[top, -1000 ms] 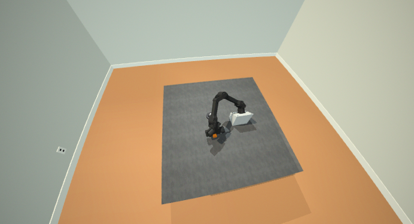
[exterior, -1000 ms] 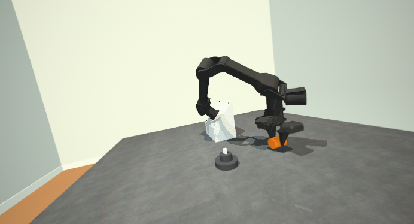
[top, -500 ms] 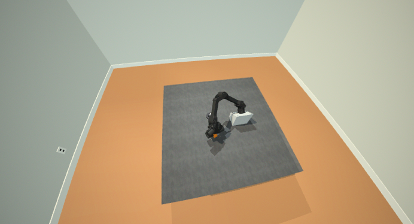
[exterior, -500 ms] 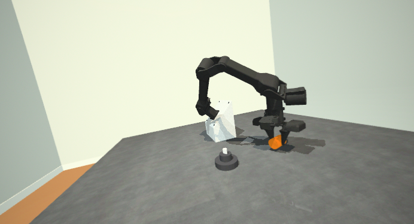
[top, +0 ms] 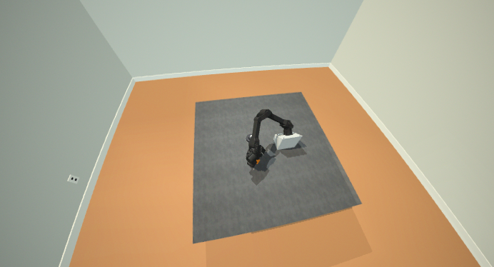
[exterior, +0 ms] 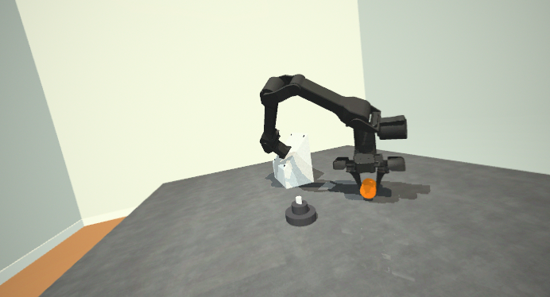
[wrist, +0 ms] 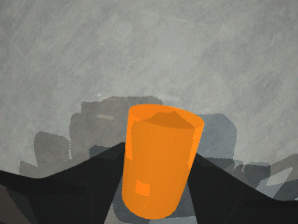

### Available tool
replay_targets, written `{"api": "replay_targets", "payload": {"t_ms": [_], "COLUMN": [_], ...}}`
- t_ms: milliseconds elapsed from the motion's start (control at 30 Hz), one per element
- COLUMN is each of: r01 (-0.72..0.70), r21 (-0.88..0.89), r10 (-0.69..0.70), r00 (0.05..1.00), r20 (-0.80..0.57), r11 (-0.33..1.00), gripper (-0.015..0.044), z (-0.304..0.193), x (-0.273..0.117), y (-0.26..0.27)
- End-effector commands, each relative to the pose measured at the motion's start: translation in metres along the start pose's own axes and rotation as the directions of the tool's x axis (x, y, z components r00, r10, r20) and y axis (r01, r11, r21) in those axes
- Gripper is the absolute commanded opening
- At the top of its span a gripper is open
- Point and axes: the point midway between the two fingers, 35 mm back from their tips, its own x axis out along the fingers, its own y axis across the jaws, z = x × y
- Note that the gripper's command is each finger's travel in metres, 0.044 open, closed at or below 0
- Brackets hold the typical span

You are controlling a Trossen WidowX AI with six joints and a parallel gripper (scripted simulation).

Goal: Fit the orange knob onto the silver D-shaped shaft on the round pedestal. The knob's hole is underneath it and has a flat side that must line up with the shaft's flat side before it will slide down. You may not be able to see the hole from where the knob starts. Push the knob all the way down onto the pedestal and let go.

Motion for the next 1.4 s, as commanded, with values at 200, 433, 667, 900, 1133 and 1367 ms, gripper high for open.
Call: {"api": "replay_targets", "payload": {"t_ms": [200,433,667,900,1133,1367], "r01": [-0.005,-0.006,-0.006,-0.006,-0.006,-0.005], "r21": [-0.129,-0.357,-0.561,-0.578,-0.723,-0.869], "r10": [0.005,0.005,0.005,0.005,0.005,0.005], "r00": [1.0,1.0,1.0,1.0,1.0,1.0], "r20": [-0.004,-0.004,-0.004,-0.004,-0.004,-0.004], "r11": [0.992,0.934,0.828,0.816,0.69,0.495], "gripper": [0.0181,0.0181,0.0181,0.0181,0.0181,0.0181], "z": [0.001,0.001,0.001,0.001,0.001,0.0011], "x": [-0.0021,-0.0021,-0.0021,-0.0021,-0.0021,-0.0021], "y": [0.0005,0.0005,0.0005,0.0005,0.0005,0.0005]}}
